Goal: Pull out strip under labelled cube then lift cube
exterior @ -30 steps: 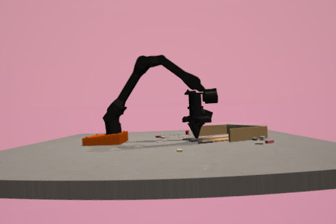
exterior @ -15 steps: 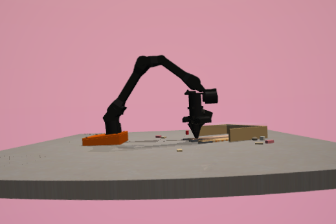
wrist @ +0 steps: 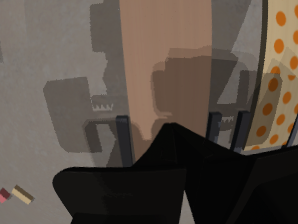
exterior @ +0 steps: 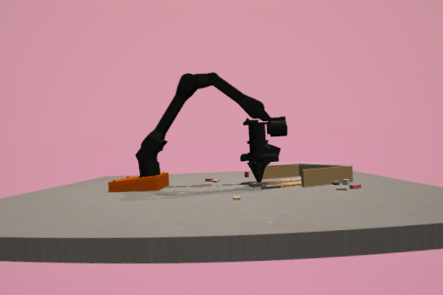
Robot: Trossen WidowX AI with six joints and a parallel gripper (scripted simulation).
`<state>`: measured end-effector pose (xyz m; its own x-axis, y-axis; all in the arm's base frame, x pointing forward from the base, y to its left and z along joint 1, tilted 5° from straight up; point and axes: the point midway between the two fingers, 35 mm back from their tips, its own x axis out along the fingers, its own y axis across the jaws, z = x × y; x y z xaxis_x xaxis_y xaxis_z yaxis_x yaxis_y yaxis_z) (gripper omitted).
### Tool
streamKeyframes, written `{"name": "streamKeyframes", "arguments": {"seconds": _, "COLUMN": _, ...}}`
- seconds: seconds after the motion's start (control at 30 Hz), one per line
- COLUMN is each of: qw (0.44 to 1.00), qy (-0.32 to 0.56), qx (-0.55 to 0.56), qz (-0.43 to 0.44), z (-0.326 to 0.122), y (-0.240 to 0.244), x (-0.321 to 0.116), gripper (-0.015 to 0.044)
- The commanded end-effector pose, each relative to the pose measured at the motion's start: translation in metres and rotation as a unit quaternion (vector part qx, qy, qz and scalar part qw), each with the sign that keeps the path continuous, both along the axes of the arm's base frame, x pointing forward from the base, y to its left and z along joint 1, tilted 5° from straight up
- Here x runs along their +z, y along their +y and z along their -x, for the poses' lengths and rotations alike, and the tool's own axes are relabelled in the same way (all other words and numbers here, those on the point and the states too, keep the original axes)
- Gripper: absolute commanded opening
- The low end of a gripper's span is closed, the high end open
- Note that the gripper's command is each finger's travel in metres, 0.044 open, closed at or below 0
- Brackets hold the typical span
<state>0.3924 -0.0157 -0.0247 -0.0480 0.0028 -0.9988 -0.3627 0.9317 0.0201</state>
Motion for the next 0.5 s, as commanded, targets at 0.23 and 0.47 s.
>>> {"name": "streamKeyframes", "arguments": {"seconds": 0.23, "qw": 1.000, "qy": 0.000, "qx": 0.003, "qz": 0.001, "z": 0.0006, "y": -0.0006, "x": -0.0024, "gripper": 0.0000}}
{"name": "streamKeyframes", "arguments": {"seconds": 0.47, "qw": 1.000, "qy": 0.000, "qx": 0.003, "qz": 0.001, "z": 0.0005, "y": -0.0006, "x": -0.0032, "gripper": 0.0000}}
